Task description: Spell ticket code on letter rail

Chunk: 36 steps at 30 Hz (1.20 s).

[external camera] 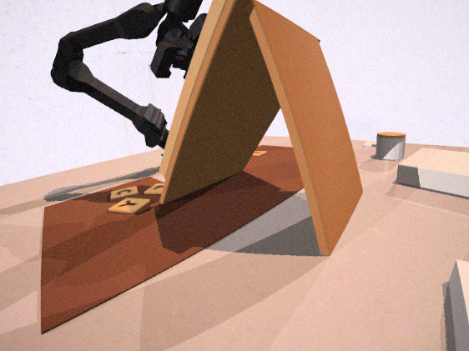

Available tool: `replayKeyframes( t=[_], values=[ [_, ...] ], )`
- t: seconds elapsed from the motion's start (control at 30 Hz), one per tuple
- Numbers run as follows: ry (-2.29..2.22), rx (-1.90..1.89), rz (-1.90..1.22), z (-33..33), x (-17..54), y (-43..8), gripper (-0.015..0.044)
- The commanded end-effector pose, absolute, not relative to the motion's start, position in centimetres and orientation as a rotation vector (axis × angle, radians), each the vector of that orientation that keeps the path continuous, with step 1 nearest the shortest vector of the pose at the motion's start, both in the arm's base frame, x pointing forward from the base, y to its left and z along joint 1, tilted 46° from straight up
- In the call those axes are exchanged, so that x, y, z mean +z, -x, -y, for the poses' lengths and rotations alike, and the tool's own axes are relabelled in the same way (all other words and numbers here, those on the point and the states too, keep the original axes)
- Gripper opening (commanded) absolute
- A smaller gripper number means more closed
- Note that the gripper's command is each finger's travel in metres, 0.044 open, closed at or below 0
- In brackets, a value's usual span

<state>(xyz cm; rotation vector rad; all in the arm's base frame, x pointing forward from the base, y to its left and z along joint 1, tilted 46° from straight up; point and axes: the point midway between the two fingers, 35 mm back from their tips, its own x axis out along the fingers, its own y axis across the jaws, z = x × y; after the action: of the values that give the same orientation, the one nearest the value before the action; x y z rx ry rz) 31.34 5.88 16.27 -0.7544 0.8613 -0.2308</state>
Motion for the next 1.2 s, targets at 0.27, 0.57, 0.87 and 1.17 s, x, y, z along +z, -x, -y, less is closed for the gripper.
replayKeyframes(
  t=[0.27,0.57,0.87,1.17],
  values=[
    [0.700,-0.469,-1.283,-7.6,15.2,-32.8,0.0000],
    [0.701,-0.489,-1.302,-7.6,15.2,-32.8,0.0000],
    [0.701,-0.489,-1.302,-7.4,14.9,-32.9,0.0000],
    [0.701,-0.489,-1.302,-7.2,14.5,-33.4,0.0000]
  ],
)
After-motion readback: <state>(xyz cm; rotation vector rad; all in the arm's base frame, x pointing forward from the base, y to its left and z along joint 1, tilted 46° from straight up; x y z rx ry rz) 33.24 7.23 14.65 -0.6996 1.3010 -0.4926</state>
